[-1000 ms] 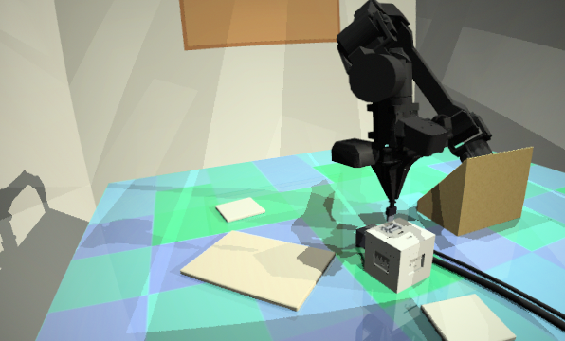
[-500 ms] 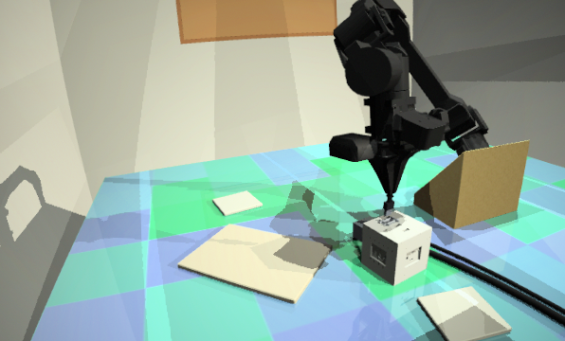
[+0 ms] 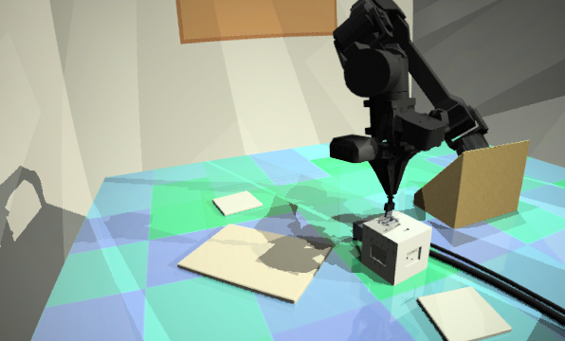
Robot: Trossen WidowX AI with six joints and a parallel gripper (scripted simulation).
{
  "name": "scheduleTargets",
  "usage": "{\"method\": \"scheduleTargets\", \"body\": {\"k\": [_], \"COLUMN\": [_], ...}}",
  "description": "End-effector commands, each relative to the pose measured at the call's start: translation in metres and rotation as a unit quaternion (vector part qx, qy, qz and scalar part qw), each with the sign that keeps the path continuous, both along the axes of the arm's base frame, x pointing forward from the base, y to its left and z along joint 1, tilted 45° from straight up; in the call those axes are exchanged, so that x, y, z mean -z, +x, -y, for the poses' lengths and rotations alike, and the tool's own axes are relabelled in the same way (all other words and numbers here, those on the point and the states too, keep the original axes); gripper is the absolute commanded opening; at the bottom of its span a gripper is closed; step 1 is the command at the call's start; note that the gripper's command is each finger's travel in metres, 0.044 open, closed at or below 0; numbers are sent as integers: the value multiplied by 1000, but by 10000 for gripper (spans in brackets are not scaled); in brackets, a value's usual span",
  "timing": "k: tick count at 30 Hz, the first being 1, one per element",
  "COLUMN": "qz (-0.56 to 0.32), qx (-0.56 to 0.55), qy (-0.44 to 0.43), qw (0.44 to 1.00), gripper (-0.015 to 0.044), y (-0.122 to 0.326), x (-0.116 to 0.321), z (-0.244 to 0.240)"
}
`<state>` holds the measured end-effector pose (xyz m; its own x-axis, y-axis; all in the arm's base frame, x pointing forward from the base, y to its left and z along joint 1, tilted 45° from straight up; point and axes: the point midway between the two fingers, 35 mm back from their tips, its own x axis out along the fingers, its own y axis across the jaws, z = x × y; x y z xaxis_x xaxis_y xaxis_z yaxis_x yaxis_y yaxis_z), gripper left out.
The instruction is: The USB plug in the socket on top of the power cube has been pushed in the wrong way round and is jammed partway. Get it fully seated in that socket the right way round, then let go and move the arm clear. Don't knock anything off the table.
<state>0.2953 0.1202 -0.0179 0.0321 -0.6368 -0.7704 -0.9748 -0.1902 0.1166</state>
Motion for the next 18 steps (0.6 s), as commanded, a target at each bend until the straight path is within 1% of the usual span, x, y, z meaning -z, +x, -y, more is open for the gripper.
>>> {"method": "scheduleTargets", "body": {"k": [1,18], "qz": [-4,-4], "qx": [-2,-2], "qy": [2,2], "qw": [1000,1000], "gripper": [0,0], "y": [-1,-1], "x": [1,3], "z": [1,2]}}
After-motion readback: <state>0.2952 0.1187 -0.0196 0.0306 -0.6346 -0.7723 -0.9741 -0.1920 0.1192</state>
